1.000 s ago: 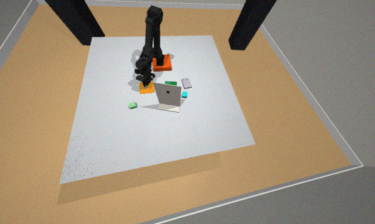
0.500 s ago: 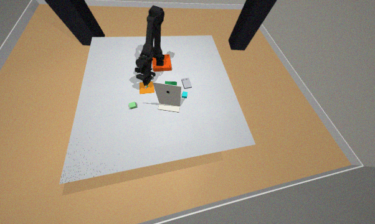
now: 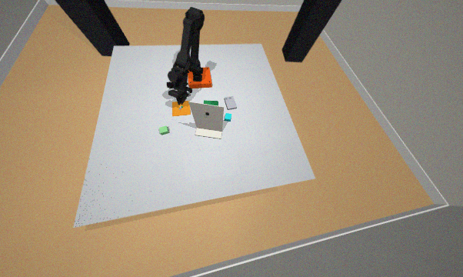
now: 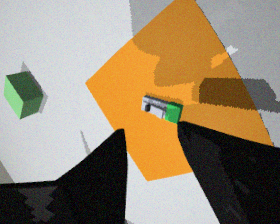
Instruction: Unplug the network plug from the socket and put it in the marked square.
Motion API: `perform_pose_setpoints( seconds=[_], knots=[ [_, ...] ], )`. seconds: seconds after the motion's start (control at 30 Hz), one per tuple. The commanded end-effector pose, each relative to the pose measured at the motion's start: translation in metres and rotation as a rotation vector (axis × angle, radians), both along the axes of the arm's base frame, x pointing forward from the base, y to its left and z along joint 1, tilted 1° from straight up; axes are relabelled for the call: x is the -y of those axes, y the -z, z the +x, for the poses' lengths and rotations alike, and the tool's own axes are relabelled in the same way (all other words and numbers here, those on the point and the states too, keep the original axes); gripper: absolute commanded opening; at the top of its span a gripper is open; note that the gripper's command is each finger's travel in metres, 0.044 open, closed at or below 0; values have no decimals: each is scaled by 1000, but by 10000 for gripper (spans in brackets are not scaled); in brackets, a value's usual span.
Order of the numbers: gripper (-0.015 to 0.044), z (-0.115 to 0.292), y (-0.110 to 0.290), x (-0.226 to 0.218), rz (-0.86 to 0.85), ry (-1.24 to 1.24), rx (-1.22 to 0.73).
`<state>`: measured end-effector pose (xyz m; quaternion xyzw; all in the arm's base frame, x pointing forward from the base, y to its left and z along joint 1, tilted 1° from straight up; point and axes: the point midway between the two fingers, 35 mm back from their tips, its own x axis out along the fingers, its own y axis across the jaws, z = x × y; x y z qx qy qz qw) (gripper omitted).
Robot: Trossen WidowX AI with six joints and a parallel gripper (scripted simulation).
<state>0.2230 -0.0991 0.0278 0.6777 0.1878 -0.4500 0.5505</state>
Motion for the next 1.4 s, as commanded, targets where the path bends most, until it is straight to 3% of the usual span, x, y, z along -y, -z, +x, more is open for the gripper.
perform_pose_setpoints(
  seconds=[0.0,1.37],
  knots=[
    [156,0,-3,0,0,4,4],
    [156,1,-65,-1,0,2,4]
  ],
)
